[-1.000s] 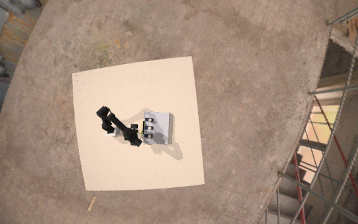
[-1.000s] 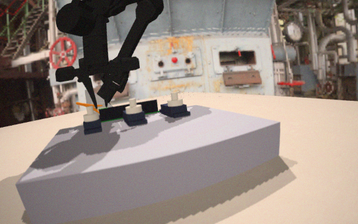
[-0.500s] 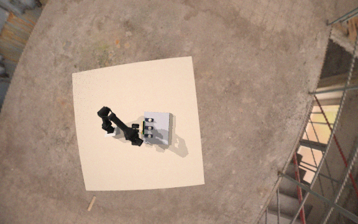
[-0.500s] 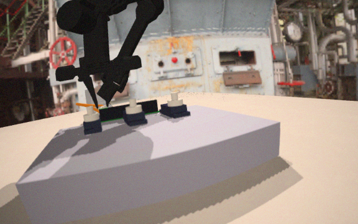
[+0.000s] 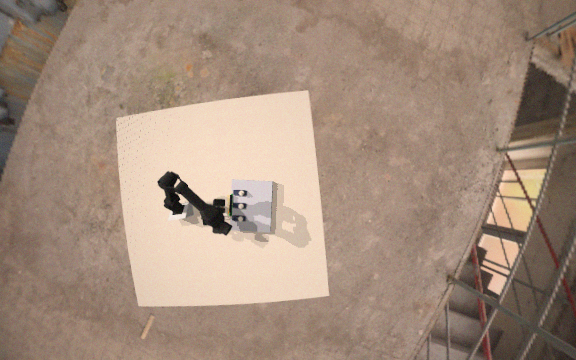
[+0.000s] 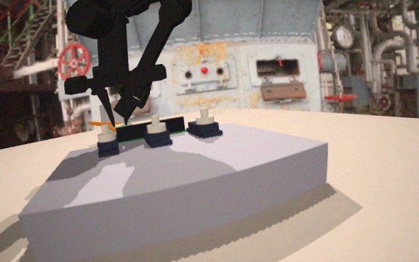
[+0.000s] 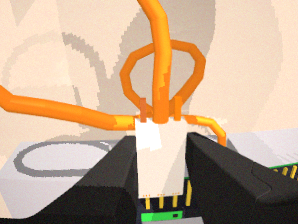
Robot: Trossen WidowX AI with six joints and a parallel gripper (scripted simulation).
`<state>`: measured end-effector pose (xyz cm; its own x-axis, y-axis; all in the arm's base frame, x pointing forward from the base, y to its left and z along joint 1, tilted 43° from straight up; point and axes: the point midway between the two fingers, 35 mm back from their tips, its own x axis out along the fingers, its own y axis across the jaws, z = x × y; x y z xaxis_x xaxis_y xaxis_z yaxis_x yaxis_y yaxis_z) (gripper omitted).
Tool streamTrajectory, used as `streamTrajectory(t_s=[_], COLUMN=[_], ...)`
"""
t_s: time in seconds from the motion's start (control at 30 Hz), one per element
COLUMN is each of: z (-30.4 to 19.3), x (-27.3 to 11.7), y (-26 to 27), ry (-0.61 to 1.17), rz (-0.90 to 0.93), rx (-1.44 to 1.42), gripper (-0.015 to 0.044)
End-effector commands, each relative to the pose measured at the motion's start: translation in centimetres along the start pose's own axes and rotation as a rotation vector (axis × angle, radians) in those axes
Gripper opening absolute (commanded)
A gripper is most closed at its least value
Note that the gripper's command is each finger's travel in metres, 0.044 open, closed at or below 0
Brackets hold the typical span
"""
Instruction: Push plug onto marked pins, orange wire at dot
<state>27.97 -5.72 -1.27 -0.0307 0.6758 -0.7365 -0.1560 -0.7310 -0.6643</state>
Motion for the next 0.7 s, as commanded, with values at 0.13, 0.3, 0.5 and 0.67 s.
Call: streamTrajectory(t_s=[0.13, 0.3, 0.5, 0.67], z=[-0.7, -1.1, -1.4, -1.1], x=[-0.1, 0.0, 0.0, 0.2], y=[0.1, 0.2, 0.2, 0.0], ry=[0.004, 0.004, 0.004, 0.004], rz=[-0.003, -0.003, -0.003, -0.003], rx=[0.004, 0.003, 0.003, 0.003], gripper=[0.0, 0.0, 0.0, 0.0079])
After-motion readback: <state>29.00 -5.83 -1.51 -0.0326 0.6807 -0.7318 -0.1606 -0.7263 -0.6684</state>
